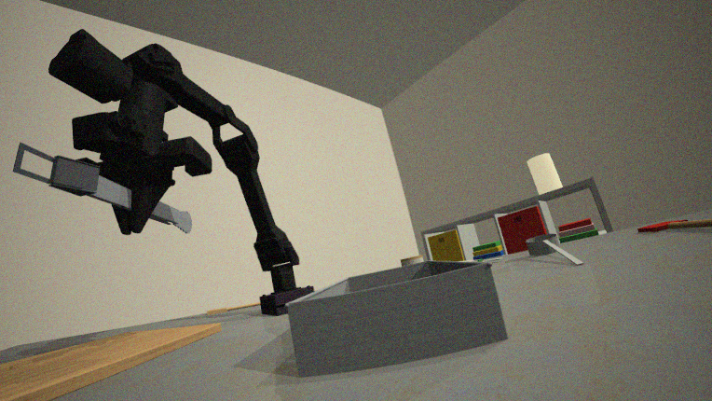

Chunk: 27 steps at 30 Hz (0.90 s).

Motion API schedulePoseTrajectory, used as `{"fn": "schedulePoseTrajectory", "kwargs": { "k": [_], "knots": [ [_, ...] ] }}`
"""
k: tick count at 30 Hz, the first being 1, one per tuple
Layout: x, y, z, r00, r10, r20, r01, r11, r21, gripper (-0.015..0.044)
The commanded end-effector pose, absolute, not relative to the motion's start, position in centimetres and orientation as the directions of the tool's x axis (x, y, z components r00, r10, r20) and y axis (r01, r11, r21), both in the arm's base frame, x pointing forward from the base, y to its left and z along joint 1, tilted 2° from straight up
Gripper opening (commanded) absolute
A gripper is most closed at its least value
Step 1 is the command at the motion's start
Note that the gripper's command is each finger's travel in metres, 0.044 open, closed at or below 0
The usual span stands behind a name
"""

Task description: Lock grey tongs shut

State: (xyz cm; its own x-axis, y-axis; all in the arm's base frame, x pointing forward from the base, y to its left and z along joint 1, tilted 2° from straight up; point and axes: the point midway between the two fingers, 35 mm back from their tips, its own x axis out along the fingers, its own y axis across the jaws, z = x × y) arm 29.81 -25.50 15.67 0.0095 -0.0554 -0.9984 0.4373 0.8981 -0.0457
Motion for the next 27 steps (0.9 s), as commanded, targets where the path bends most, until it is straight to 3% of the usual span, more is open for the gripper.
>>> {"fn": "schedulePoseTrajectory", "kwargs": {
  "k": [1,14,27],
  "knots": [
    [29.2,-26.2,15.8,0.009,-0.056,-0.998,0.583,0.812,-0.041,-0.015],
    [27.6,-28.0,15.8,0.005,-0.059,-0.998,0.907,0.42,-0.02,-0.015],
    [25.9,-29.7,15.9,0.003,-0.059,-0.998,0.997,-0.079,0.008,-0.015]
  ]
}}
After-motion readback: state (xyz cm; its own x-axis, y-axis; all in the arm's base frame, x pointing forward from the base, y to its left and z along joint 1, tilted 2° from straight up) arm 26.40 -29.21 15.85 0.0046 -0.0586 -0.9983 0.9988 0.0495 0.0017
